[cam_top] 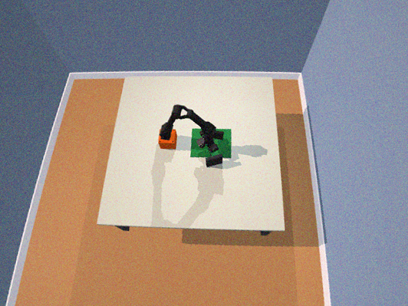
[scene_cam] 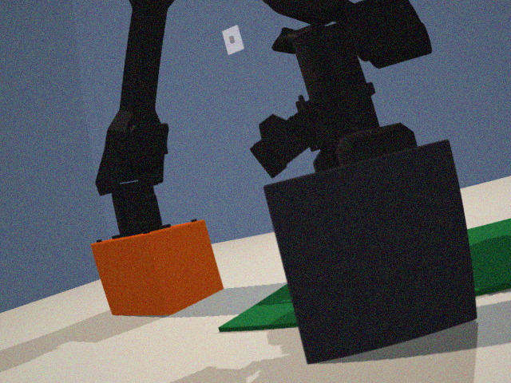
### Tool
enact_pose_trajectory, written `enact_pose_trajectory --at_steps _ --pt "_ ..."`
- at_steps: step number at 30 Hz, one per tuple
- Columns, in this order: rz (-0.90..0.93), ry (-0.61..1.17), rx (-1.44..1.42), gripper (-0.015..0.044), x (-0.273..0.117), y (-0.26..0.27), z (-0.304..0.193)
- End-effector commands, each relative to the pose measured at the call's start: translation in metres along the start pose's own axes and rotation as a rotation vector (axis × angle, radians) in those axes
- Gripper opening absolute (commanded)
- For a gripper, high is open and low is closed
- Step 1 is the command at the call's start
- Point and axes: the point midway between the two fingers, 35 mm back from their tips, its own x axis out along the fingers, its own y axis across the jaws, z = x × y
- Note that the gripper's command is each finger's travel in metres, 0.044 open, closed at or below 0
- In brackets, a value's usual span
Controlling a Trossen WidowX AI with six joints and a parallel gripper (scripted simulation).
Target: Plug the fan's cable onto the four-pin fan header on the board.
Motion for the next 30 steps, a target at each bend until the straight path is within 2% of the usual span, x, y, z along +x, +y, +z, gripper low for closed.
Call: enact_pose_trajectory --at_steps 1,30 --pt "-0.001 0.003 -0.001 0.0000 0.001 0.000 0.000" --pt "-0.001 0.003 0.001 0.0000 0.016 0.000 0.000"
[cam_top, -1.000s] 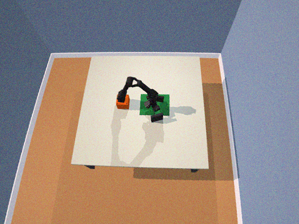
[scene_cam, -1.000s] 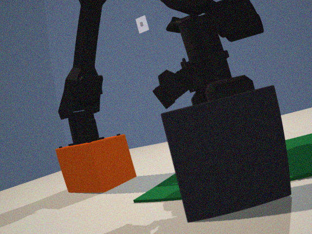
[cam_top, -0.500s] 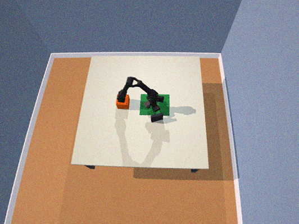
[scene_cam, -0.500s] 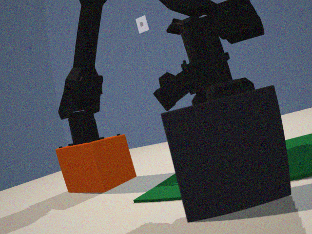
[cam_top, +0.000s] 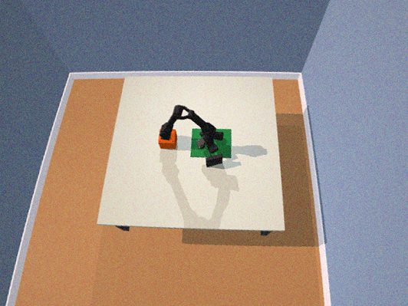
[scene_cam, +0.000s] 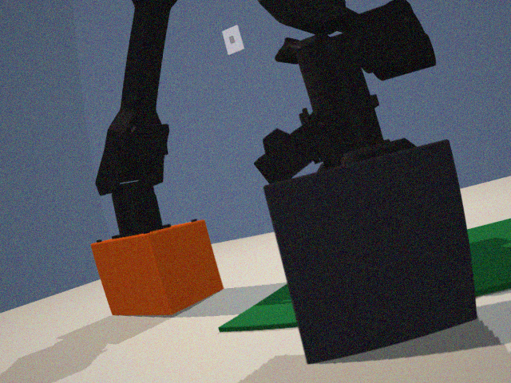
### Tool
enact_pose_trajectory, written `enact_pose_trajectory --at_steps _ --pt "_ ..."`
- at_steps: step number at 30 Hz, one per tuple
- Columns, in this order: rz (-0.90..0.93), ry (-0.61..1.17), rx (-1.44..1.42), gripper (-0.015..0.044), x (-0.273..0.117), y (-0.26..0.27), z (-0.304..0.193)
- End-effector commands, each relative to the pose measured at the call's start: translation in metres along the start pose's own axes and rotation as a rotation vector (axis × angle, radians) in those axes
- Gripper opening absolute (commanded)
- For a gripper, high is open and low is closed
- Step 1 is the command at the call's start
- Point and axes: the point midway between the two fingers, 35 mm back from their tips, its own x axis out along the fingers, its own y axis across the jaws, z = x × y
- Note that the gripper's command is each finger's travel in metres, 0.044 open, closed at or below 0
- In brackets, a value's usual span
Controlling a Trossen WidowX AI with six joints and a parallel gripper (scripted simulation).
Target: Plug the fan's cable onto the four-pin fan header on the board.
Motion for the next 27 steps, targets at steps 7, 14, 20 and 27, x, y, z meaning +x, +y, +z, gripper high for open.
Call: enact_pose_trajectory --at_steps 7,14,20,27 --pt "0.001 0.001 0.002 0.0000 0.007 0.000 0.000" --pt "0.001 0.001 0.001 0.0131 0.005 0.000 0.000" --pt "0.001 0.001 0.001 0.0260 0.005 0.000 0.000" --pt "0.001 0.001 0.002 0.0260 -0.050 0.000 0.000"
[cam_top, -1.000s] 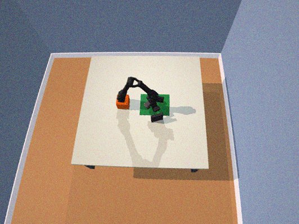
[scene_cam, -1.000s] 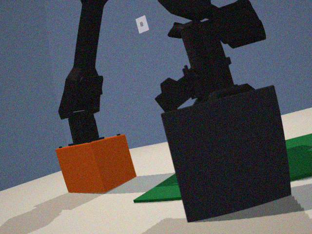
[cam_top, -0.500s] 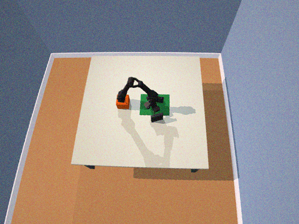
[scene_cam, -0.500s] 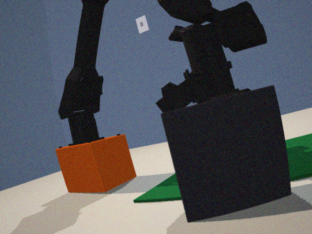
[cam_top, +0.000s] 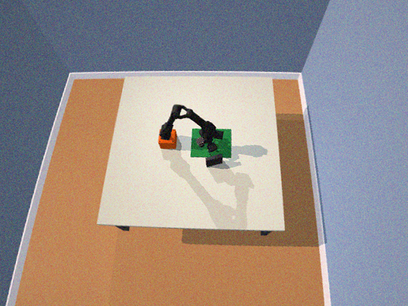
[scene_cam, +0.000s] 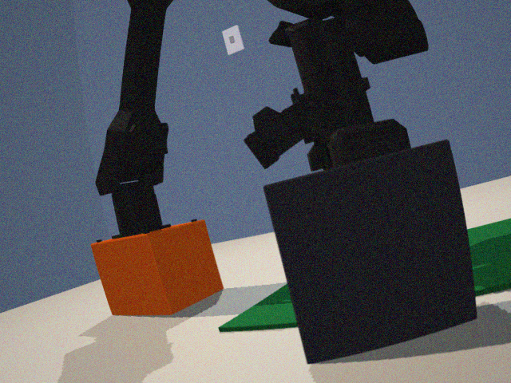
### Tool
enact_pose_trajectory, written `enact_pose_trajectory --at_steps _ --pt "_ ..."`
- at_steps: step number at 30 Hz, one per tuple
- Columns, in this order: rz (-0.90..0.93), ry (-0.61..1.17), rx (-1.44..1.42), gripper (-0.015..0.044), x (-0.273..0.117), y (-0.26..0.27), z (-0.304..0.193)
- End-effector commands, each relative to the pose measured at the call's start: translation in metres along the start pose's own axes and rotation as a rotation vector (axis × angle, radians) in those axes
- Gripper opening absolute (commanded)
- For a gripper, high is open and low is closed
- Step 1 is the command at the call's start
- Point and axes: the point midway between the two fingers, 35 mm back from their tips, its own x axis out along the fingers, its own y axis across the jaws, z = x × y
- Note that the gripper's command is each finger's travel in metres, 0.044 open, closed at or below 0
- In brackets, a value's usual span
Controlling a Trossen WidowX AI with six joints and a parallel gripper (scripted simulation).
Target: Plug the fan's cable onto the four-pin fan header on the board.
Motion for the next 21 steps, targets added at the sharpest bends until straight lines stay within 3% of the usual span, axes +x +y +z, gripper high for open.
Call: enact_pose_trajectory --at_steps 1,7,16,21 --pt "0.021 0.026 -0.003 0.0260 -0.030 0.003 -0.004" --pt "0.021 0.026 -0.003 0.0260 -0.031 0.000 0.003" --pt "0.017 0.019 -0.003 0.0260 -0.027 -0.051 0.095" --pt "0.017 0.018 -0.003 0.0260 -0.025 -0.055 0.102"
